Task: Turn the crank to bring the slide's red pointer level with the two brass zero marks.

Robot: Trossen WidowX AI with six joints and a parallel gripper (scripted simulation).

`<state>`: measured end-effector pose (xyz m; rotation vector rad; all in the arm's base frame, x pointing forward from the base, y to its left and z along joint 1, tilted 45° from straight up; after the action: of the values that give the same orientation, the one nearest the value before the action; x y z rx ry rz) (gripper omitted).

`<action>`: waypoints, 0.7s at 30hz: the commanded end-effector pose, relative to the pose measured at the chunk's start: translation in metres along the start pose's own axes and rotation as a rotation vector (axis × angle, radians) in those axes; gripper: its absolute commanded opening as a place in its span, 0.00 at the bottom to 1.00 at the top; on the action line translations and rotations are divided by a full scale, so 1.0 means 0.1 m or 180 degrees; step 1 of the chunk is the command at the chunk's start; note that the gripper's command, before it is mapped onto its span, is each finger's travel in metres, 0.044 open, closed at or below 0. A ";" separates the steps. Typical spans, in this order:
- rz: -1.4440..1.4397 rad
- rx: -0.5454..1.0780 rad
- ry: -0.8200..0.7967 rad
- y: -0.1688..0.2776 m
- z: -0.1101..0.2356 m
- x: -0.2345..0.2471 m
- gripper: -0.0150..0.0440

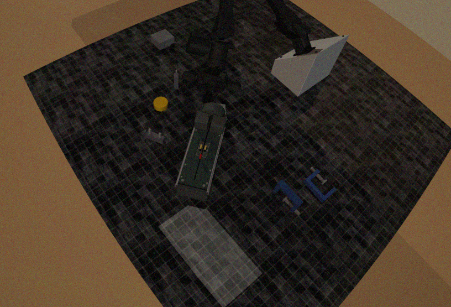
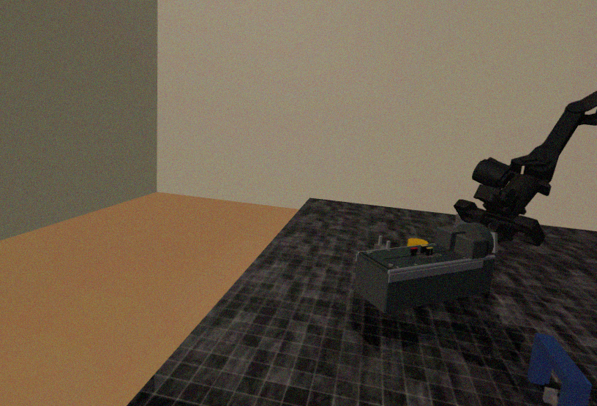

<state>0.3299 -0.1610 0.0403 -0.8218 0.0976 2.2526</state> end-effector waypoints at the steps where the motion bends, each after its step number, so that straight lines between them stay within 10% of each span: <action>1: -0.0001 0.0019 -0.0002 0.07 -0.07 0.02 0.25; 21: 0.0000 0.0020 -0.0004 0.16 -0.17 0.19 0.25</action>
<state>0.3218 -0.1659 0.0203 -0.8395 0.1003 2.2443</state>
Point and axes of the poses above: the point midway between the two fingers, 35 mm back from their tips, its own z axis back along the fingers, its own x axis across the jaws, y = z × x, the point moved 4 cm from there along z, back along the fingers, and after that the axes turned 4 degrees about z, right-handed, at the moved point
